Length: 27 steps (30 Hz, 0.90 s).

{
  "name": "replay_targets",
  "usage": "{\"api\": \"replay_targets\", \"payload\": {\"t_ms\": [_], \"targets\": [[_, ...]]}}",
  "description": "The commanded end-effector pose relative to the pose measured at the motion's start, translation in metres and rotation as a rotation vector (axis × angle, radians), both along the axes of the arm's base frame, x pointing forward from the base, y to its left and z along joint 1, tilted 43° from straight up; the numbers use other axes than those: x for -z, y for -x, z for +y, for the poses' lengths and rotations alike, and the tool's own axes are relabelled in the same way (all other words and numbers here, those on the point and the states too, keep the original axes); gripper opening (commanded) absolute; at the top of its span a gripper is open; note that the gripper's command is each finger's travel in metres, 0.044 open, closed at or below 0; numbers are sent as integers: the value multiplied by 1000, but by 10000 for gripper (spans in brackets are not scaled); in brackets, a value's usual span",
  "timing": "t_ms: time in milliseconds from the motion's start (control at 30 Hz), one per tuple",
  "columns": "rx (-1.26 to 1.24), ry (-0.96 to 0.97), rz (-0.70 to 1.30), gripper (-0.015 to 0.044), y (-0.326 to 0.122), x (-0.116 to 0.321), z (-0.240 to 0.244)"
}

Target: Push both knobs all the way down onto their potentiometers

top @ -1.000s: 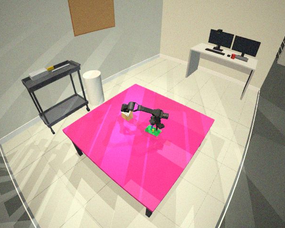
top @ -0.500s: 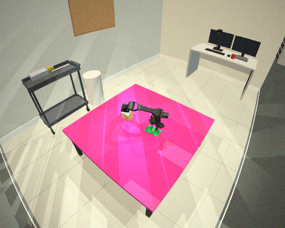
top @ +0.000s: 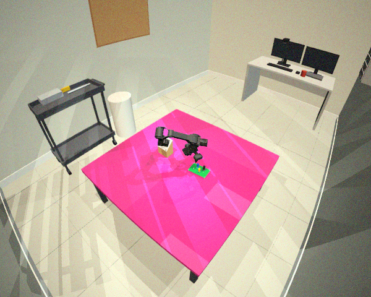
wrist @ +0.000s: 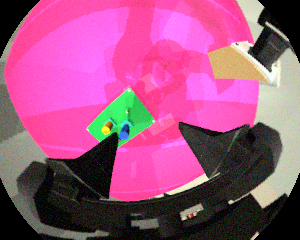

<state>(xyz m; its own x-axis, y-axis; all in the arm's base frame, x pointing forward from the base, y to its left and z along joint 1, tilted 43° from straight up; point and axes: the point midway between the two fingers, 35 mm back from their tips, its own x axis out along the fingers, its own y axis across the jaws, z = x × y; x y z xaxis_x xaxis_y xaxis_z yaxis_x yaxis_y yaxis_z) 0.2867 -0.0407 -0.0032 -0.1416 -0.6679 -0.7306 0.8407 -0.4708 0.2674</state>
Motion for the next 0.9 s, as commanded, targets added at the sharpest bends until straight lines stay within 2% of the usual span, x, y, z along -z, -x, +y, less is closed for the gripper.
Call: {"api": "replay_targets", "payload": {"t_ms": [0, 133, 867], "targets": [[1, -2, -9, 440, 40, -5, 8], [2, 1, -16, 440, 68, -8, 10], [2, 1, -16, 440, 68, -8, 10]]}}
